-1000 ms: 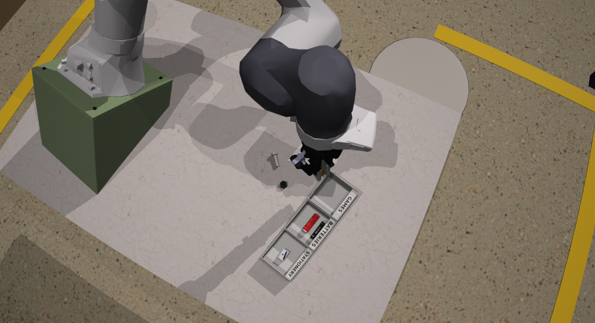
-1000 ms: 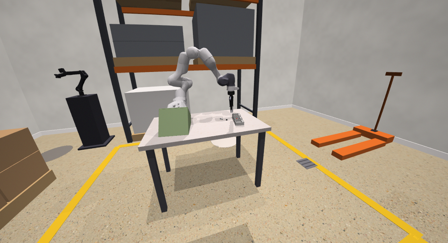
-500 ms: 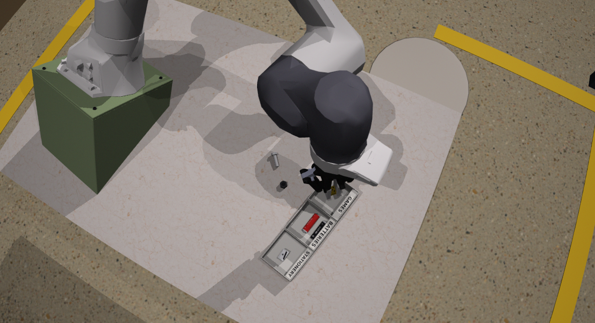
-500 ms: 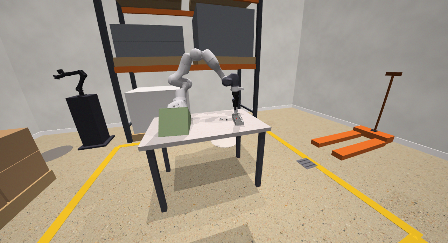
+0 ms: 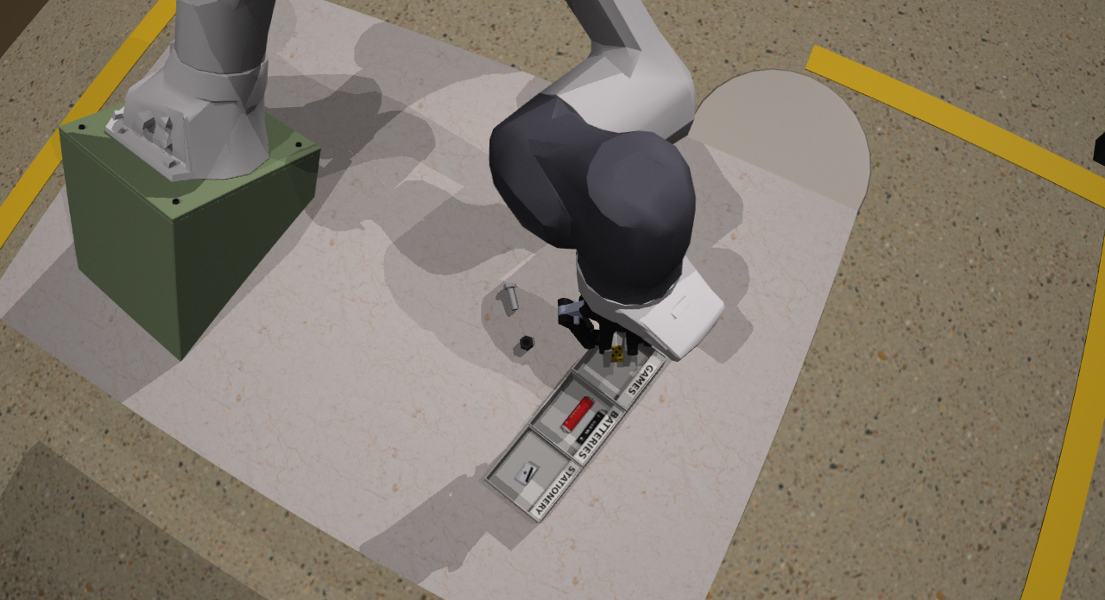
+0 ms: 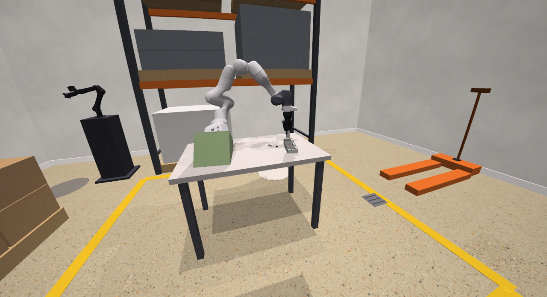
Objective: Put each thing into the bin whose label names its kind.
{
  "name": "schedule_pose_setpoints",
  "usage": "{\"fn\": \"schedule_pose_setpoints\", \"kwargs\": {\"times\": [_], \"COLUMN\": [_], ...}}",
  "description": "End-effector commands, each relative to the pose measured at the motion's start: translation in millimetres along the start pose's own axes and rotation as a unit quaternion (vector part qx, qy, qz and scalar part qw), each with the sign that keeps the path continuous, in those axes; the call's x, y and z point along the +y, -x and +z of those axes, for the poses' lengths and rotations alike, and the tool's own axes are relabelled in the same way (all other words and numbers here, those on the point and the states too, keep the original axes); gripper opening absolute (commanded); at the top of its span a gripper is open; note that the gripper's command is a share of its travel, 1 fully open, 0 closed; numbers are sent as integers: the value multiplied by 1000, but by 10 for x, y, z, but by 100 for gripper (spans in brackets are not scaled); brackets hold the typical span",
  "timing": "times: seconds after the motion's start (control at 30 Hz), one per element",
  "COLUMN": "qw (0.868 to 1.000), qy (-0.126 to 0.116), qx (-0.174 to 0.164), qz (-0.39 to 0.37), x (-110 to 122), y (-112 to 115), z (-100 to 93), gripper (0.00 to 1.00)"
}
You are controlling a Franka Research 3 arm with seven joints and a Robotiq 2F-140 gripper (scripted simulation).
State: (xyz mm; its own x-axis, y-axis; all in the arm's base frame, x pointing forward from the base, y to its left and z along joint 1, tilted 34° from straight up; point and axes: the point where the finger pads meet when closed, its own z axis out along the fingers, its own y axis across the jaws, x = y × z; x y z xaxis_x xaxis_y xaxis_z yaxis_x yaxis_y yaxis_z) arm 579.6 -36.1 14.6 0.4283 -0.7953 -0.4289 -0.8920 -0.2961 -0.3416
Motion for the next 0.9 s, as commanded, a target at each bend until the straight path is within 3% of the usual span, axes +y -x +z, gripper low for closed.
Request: {"fn": "schedule_pose_setpoints", "kwargs": {"times": [0.0,0.57,0.87], "qw": [998,978,954], "qy": [3,6,10], "qx": [-2,-5,-8], "qz": [62,210,300], "x": [-1,-1,0], "y": [17,29,33], "z": [-1,-1,-1], "gripper": [7,7,7]}}
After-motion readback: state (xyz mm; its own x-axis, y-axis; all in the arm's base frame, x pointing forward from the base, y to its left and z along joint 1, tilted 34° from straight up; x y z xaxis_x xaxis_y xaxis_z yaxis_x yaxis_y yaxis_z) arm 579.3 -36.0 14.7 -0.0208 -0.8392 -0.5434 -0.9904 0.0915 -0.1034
